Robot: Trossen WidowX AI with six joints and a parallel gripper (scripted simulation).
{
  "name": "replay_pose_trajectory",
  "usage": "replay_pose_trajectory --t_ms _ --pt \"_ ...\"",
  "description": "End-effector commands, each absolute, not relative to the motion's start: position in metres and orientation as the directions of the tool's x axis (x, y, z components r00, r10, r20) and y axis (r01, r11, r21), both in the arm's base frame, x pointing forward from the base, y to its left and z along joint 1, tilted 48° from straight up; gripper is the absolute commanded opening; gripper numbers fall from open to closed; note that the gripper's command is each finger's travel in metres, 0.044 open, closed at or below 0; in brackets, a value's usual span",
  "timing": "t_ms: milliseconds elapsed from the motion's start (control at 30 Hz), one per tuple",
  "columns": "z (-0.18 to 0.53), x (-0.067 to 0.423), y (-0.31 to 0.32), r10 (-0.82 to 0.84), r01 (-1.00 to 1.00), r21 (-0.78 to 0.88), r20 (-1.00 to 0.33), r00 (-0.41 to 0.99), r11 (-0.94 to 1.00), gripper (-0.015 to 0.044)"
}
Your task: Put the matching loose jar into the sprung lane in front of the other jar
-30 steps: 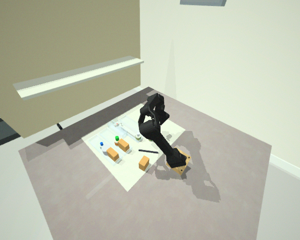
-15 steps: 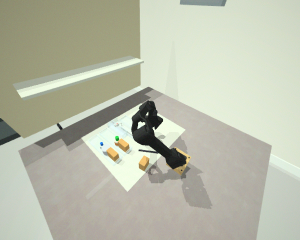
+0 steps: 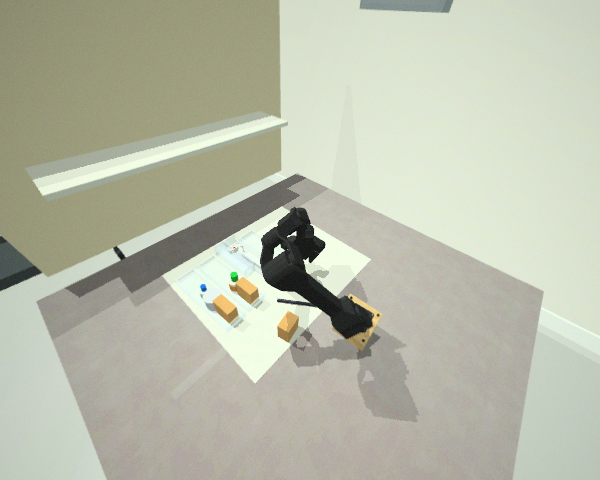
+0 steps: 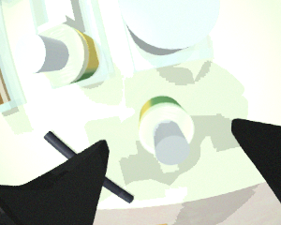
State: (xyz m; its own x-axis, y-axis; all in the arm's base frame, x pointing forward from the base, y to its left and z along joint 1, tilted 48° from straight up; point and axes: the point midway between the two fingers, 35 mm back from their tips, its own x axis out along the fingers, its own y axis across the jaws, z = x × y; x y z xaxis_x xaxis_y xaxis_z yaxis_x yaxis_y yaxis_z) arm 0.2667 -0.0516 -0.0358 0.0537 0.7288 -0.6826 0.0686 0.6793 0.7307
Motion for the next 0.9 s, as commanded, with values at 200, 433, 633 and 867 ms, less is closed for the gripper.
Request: replay_pose_trajectory --t_ms 200,433,633,867 --pt "-0.048 0.265 -0.037 0.735 0.076 0.736 -0.676 0.044 0.672 0.044" --pt "-0.053 0.265 -0.03 0.736 0.075 0.737 -0.675 0.044 0.672 0.044" --pt "-0.053 0.265 -0.03 0.736 0.075 0.737 -0.675 0.044 0.672 0.0282" --pt "-0.053 0.265 -0.03 0.736 0.075 0.737 -0.675 0.044 0.672 0.0177"
